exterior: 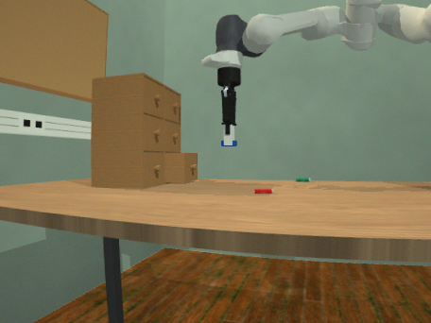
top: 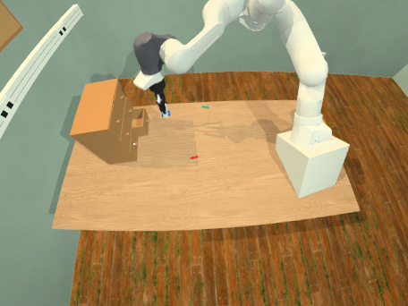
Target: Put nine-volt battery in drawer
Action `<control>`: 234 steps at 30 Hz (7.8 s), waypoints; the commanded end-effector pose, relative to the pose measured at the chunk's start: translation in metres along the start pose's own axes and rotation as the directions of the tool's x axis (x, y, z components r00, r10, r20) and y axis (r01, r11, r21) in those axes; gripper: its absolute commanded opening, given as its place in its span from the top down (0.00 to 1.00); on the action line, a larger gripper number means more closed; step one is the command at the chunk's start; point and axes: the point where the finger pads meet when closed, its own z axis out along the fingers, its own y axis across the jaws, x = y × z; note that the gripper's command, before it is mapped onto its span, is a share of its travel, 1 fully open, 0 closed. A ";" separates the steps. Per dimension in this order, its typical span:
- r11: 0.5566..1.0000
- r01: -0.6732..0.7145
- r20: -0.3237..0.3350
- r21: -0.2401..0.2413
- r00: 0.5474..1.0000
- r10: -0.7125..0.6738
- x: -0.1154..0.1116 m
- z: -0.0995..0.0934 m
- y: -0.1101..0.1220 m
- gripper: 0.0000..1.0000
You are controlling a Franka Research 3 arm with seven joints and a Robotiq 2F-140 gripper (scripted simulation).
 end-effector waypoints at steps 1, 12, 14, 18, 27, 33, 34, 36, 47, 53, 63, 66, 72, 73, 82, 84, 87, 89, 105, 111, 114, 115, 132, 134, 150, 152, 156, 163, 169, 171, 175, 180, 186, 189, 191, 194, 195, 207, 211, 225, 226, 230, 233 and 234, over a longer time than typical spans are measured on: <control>1.000 0.009 0.005 0.002 1.000 -0.009 -0.001 -0.006 -0.002 0.78; 1.000 0.009 -0.006 0.002 1.000 -0.009 -0.001 -0.006 -0.002 0.78; 1.000 0.009 -0.016 0.002 1.000 -0.009 -0.001 -0.006 -0.002 0.78; 1.000 0.009 -0.045 0.002 0.999 -0.009 -0.002 -0.006 -0.002 0.78; 1.000 0.009 -0.145 0.002 0.989 -0.009 -0.004 -0.005 -0.002 0.78; 1.000 0.009 -0.292 0.002 0.956 -0.008 -0.007 -0.003 -0.002 0.78; 1.000 0.009 -0.322 0.002 0.947 -0.008 -0.008 -0.003 -0.002 0.78; 1.000 0.009 -0.386 0.002 0.922 -0.008 -0.010 -0.002 -0.002 0.78; 1.000 0.009 -0.586 0.002 0.810 -0.006 -0.015 0.000 -0.002 0.78; 1.000 0.009 -0.659 0.002 0.752 -0.005 -0.017 0.001 -0.002 0.78; 1.000 0.009 -0.727 0.002 0.687 -0.005 -0.019 0.002 -0.002 0.78; 1.000 0.009 -0.742 0.002 0.671 -0.005 -0.020 0.002 -0.002 0.78; 1.000 0.009 -0.759 0.002 0.651 -0.004 -0.020 0.002 -0.002 0.78; 1.000 0.009 -0.761 0.002 0.649 -0.004 -0.020 0.002 -0.002 0.78; 1.000 0.009 -0.763 0.002 0.646 -0.004 -0.020 0.002 -0.002 0.78; 1.000 0.009 -0.763 0.002 0.646 -0.004 -0.020 0.002 -0.002 0.78; 1.000 0.009 -0.763 0.002 0.646 -0.004 -0.020 0.002 -0.002 0.78; 1.000 0.009 -0.763 0.002 0.646 -0.004 -0.019 0.002 -0.002 0.78; 1.000 0.009 -0.763 0.002 0.646 -0.004 0.002 0.002 -0.002 0.78; 1.000 0.009 -0.763 0.002 0.646 -0.004 0.013 0.002 -0.002 0.78; 1.000 0.009 -0.763 0.002 0.646 -0.004 0.023 0.002 -0.002 0.78; 1.000 0.009 -0.763 0.002 0.646 -0.004 0.027 0.002 -0.002 0.78; 1.000 0.009 -0.763 0.002 0.646 -0.004 0.090 0.003 -0.003 0.78; 1.000 0.009 -0.763 0.002 0.646 -0.004 0.098 0.003 -0.003 0.78; 1.000 0.009 -0.763 0.002 0.646 -0.004 0.140 0.003 -0.003 0.78; 1.000 0.009 -0.763 0.002 0.646 -0.004 0.144 0.003 -0.003 0.78; 1.000 0.009 -0.763 0.002 0.646 -0.004 0.149 0.003 -0.003 0.78; 1.000 0.009 -0.763 0.002 0.646 -0.004 0.153 0.003 -0.003 0.78; 1.000 0.009 -0.763 0.002 0.646 -0.004 0.154 0.003 -0.003 0.78; 1.000 0.009 -0.763 0.002 0.646 -0.004 0.154 0.003 -0.003 0.78; 1.000 0.009 -0.763 0.002 0.646 -0.004 0.154 0.003 -0.003 0.78; 1.000 0.009 -0.763 0.002 0.646 -0.004 0.154 0.003 -0.003 0.78; 1.000 0.009 -0.763 0.002 0.646 -0.004 0.154 0.003 -0.003 0.78; 1.000 0.009 -0.763 0.002 0.646 -0.004 0.154 0.003 -0.003 0.78; 1.000 0.009 -0.763 0.002 0.646 -0.004 0.154 0.003 -0.003 0.78; 1.000 0.009 -0.763 0.002 0.646 -0.004 0.153 0.003 -0.004 0.78; 1.000 0.009 -0.763 0.002 0.646 -0.004 0.153 0.003 -0.004 0.78; 1.000 0.009 -0.763 0.002 0.646 -0.004 0.153 0.002 -0.006 0.78; 1.000 0.009 -0.763 0.002 0.646 -0.004 0.153 0.002 -0.006 0.78; 1.000 0.009 -0.763 0.002 0.646 -0.004 0.152 0.002 -0.008 0.78; 1.000 0.009 -0.763 0.002 0.646 -0.004 0.152 0.002 -0.008 0.78; 1.000 0.009 -0.763 0.002 0.646 -0.004 0.152 0.002 -0.008 0.78; 1.000 0.009 -0.763 0.002 0.646 -0.004 0.152 0.002 -0.008 0.78; 1.000 0.009 -0.763 0.002 0.646 -0.004 0.152 0.002 -0.008 0.78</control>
